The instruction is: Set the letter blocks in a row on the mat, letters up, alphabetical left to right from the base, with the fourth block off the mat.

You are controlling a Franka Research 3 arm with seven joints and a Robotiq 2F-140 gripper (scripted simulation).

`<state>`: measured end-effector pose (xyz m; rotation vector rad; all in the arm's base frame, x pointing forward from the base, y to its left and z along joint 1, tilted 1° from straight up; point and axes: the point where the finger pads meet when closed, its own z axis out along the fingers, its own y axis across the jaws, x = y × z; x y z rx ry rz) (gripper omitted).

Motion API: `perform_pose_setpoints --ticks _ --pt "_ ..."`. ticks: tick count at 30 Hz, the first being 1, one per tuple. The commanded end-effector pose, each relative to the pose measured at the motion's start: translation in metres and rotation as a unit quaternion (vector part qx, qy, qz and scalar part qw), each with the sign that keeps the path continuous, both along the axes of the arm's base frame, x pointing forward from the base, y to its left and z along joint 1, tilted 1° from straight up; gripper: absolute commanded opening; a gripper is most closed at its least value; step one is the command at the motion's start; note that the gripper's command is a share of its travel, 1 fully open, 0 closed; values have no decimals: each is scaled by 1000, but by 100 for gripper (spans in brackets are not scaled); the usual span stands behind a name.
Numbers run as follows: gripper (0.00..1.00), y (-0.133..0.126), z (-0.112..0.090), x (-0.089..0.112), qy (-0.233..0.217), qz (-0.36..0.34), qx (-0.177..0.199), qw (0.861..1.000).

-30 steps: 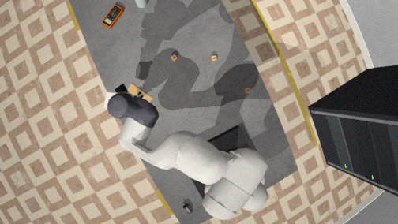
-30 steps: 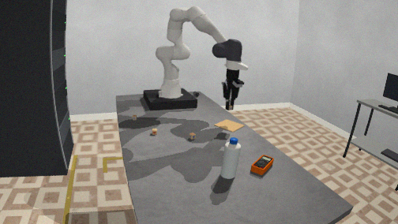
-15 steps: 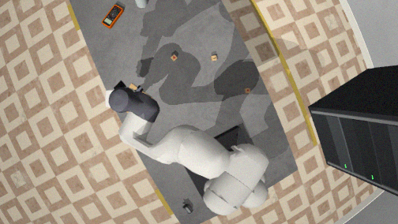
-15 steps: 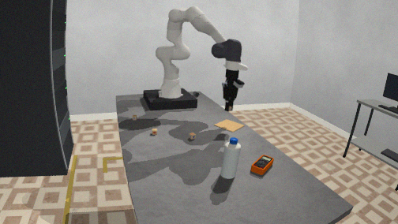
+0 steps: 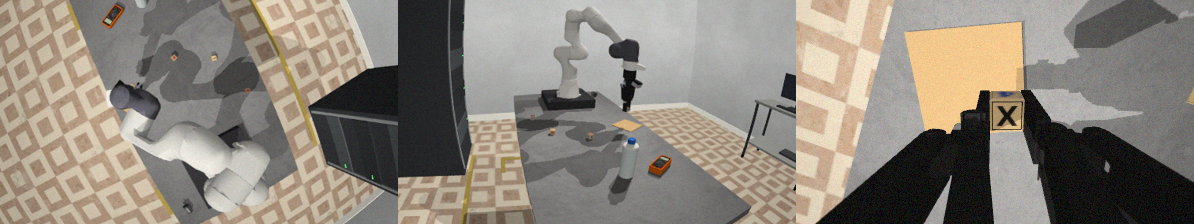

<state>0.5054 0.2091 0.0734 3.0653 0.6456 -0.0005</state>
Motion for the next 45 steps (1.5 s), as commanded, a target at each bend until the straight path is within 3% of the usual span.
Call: perform_pose_setpoints --ticks 1,12,23,25,33,45 --pt "22 0 -1 -1 3 25 0 1000" --pt "22 0 -11 -1 3 25 0 1000" --pt "22 -1 -59 -1 3 25 0 1000" --pt "22 -1 -59 -1 3 25 0 1000" --pt "22 -1 -90 -1 3 25 0 1000" --pt "22 -2 -97 -1 3 25 0 1000"
